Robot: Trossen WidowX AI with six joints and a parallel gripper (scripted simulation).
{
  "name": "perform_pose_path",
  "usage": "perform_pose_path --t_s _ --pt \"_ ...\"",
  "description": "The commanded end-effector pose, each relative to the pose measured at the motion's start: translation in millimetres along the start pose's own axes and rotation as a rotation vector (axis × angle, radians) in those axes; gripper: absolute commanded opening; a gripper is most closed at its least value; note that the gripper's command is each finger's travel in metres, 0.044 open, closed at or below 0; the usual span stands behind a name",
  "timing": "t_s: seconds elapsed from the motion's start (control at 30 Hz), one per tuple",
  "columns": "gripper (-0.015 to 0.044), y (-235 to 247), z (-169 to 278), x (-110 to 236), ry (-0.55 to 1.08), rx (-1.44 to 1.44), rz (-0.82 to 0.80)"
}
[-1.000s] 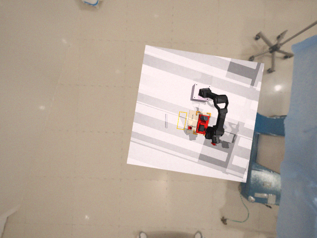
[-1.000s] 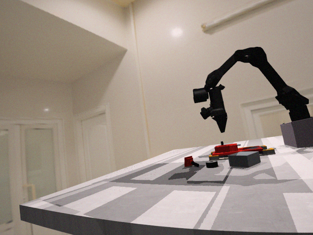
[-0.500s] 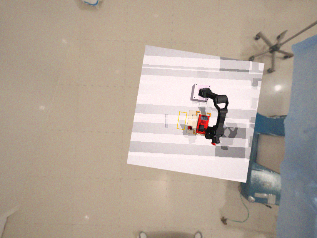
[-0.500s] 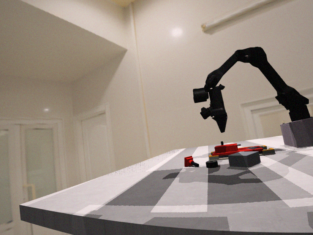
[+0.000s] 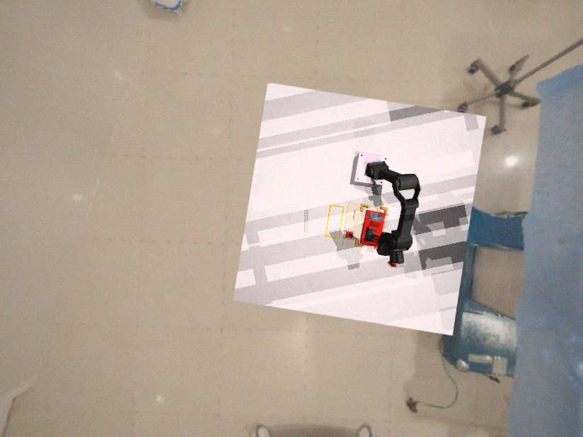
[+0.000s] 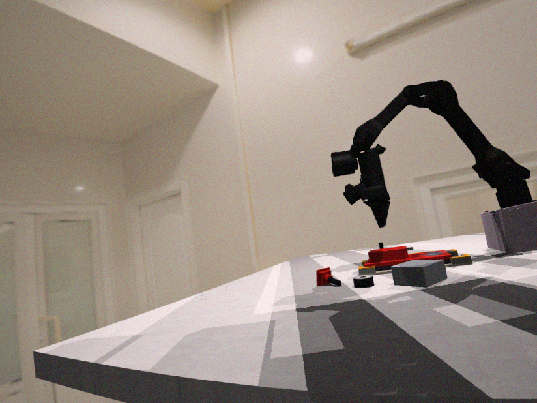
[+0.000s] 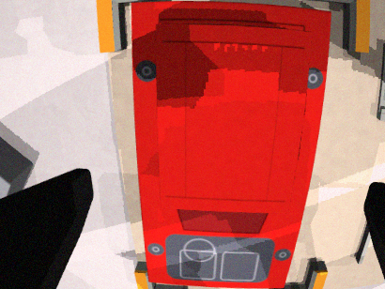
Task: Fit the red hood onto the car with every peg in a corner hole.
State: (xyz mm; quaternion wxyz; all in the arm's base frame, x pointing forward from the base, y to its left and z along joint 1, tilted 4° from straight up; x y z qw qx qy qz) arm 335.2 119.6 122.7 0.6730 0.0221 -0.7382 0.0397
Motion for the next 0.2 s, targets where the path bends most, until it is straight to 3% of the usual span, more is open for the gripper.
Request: perform_pose_path --t_s 0.0,0.17 --pt "0.0440 -0.1 0.1 -0.1 0.002 -0.005 0.001" --pt "0.0440 -0.1 0.1 -0.1 0.002 -0.005 0.001"
Point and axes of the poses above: the point midway between the two fingers, 35 mm back from their tips, its own x axis back along the fingers, its own y axis across the jaws, z = x × y, the point moved 6 cm from there along x, back along the fingers, and after that the axes turned 3 degrees about x, right-handed, at the moved point
